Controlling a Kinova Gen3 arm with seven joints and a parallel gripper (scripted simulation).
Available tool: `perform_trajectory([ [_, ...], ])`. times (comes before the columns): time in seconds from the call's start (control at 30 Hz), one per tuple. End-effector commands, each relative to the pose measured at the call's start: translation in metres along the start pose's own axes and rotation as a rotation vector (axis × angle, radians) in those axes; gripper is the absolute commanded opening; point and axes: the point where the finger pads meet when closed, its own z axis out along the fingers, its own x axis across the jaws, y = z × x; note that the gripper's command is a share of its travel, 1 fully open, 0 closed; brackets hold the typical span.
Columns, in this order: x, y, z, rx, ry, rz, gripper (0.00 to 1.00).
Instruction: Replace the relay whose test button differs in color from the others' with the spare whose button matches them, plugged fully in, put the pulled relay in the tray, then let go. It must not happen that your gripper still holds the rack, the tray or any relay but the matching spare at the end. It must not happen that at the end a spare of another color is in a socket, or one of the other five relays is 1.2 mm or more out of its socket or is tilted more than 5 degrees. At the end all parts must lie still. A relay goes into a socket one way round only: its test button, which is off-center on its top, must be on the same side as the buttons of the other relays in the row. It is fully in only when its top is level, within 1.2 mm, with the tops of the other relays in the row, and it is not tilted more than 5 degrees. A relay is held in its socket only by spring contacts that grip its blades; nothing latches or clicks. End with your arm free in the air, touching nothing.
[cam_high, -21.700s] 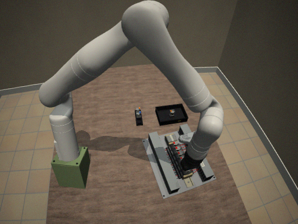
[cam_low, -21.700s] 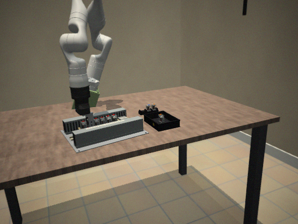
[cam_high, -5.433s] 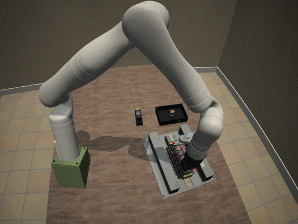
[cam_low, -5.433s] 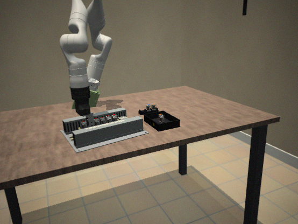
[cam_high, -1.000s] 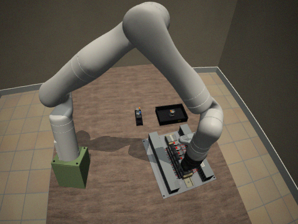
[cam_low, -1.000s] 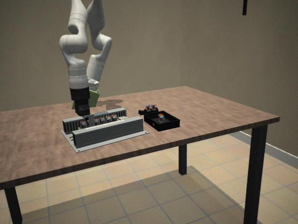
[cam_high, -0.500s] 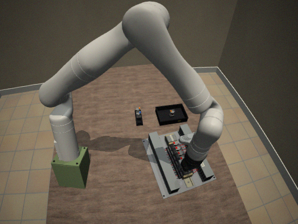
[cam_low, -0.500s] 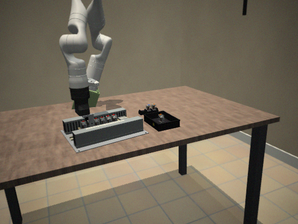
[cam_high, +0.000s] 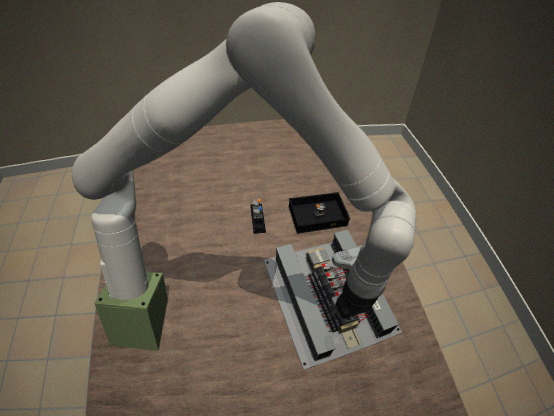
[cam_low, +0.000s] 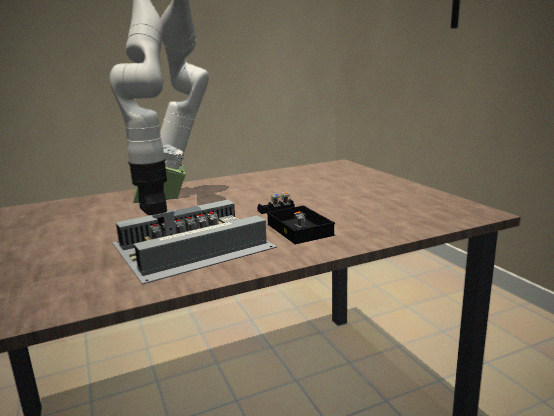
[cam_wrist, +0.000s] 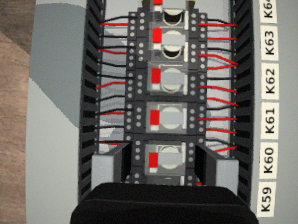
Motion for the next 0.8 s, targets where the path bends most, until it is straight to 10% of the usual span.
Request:
perform_trajectory([
  [0.0, 0.0007, 0.0004, -0.0023, -0.001, 0.002, 0.0, 1.0],
  [0.77, 0.001, 0.001, -0.0052, 0.0, 0.004, 0.0, 1.0],
])
